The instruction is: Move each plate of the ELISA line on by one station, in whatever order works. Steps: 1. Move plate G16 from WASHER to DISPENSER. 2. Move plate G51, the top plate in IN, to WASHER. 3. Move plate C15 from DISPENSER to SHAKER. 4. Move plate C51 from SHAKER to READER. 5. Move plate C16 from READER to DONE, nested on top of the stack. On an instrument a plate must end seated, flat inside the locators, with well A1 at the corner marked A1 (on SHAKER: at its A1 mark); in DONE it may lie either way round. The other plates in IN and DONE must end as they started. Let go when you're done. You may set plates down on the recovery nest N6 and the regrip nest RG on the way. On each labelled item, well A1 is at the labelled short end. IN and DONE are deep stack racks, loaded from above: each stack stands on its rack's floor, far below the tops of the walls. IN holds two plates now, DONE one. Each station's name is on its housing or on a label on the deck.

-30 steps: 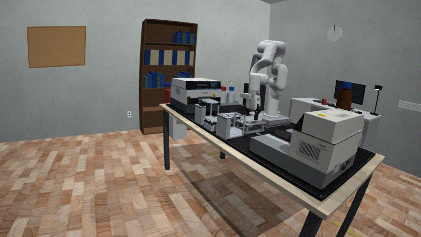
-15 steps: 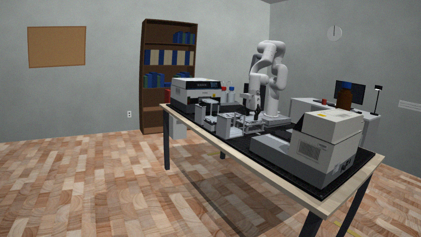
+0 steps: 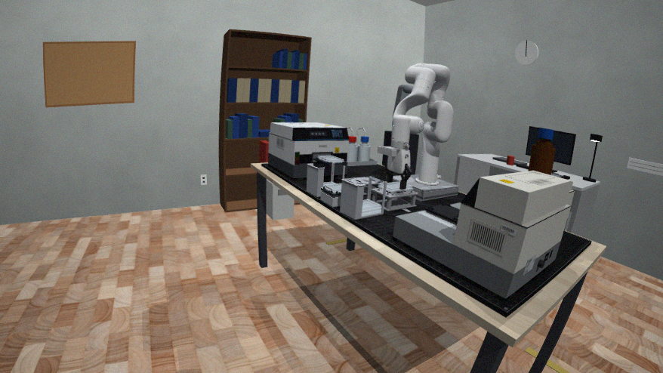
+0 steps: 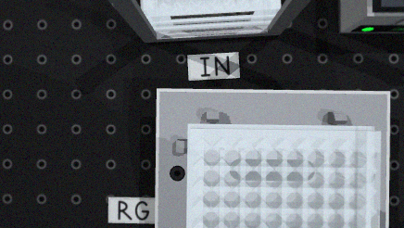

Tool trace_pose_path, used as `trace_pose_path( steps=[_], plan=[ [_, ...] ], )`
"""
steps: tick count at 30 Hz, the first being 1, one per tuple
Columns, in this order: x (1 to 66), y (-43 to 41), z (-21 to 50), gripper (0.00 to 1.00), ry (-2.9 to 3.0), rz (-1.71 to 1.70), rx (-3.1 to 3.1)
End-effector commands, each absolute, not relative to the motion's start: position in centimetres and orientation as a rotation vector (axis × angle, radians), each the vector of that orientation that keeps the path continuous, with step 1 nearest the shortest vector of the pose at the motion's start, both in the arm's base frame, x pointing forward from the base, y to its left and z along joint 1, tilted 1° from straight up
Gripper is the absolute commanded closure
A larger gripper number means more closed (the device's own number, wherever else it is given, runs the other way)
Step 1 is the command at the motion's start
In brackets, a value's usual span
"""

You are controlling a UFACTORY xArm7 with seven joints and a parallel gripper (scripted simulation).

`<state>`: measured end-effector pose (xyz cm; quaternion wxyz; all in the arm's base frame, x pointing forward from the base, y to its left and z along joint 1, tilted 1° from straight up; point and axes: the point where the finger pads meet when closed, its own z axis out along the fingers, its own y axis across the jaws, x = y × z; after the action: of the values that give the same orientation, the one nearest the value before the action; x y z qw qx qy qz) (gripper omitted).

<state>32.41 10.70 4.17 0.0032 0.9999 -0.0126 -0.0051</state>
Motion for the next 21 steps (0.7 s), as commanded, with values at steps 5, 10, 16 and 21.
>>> trace_pose_path(
  steps=[5, 10, 16, 21],
  plan=[
    [32.57, 10.74, 4.2, 1.0, -0.04, -0.01, 3.136],
    [32.56, 10.74, 4.03, 1.0, -0.04, -0.01, 3.136],
    [32.56, 10.74, 3.9, 1.0, -0.04, -0.01, 3.136],
    [32.56, 10.74, 3.73, 1.0, -0.04, -0.01, 3.136]
  ],
)
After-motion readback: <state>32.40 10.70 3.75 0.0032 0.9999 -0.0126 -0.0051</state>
